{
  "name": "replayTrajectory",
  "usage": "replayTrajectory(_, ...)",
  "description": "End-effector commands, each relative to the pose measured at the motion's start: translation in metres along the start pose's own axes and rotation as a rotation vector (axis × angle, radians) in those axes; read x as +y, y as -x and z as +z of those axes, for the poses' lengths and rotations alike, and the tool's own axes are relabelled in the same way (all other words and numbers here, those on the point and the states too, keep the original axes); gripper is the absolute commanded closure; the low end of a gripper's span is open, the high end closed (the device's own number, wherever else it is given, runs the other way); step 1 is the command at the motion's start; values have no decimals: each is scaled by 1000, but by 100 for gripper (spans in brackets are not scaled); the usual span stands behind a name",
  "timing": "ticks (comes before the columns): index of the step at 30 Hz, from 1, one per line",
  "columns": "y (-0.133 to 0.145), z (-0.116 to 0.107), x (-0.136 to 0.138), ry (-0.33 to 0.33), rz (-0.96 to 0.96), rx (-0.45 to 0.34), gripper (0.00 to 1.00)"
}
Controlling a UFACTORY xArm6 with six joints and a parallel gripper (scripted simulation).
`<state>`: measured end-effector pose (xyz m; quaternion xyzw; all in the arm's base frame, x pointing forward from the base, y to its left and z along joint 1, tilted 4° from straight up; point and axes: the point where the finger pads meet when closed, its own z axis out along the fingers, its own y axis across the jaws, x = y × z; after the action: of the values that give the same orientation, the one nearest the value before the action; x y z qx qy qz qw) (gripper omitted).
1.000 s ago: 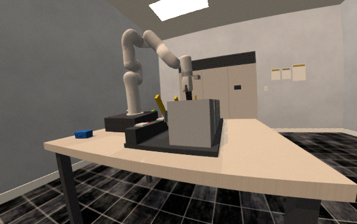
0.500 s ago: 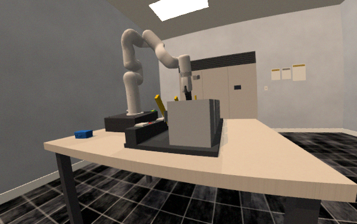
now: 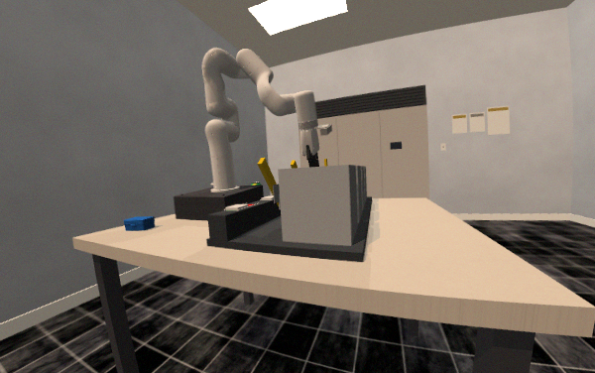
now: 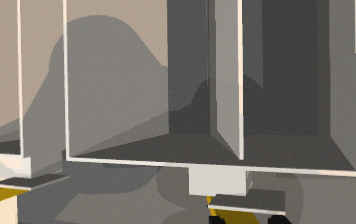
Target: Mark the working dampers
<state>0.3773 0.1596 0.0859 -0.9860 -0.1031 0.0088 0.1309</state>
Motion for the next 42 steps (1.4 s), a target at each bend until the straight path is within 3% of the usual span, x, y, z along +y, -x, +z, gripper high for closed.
replayTrajectory(1,-1,-1,2,-28,-1,3,81)
replayTrajectory(29,-1,1,22,-225,-2,4,81)
replayTrajectory(42,-1,3,27,-284,-2,3,81)
